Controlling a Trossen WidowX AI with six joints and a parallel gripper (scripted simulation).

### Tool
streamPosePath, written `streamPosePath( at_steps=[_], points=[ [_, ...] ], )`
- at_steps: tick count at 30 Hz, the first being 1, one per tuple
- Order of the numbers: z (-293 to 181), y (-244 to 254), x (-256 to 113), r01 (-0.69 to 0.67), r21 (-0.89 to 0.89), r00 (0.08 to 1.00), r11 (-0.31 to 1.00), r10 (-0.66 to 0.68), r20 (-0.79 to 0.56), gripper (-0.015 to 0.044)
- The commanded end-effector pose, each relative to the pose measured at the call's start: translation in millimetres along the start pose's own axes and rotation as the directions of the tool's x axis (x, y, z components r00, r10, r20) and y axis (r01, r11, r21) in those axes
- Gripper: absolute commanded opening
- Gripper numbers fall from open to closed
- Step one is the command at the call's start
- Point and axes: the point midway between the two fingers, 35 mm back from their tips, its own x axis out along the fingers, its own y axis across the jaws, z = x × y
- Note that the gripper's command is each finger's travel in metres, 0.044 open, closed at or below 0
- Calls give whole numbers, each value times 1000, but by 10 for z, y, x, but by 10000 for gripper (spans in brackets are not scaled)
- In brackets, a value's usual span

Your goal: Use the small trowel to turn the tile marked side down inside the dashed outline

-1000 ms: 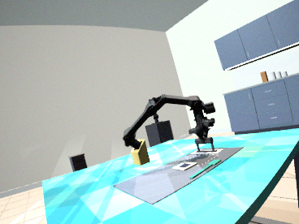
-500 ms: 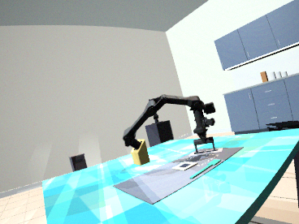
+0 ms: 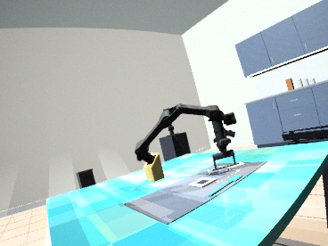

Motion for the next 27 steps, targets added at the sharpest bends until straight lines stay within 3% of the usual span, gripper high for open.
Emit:
streamPosePath(
  at_steps=[1,7,12,17,27],
  points=[
    [1,7,3,-2,-107,1000,994,2,0,130],
    [1,7,3,-2,-274,1000,962,2,0,130],
    [1,7,3,-2,-292,1000,956,2,0,130],
    [1,7,3,-2,-292,1000,956,2,0,261],
    [1,7,3,-2,-292,1000,956,2,0,270]
  ],
)
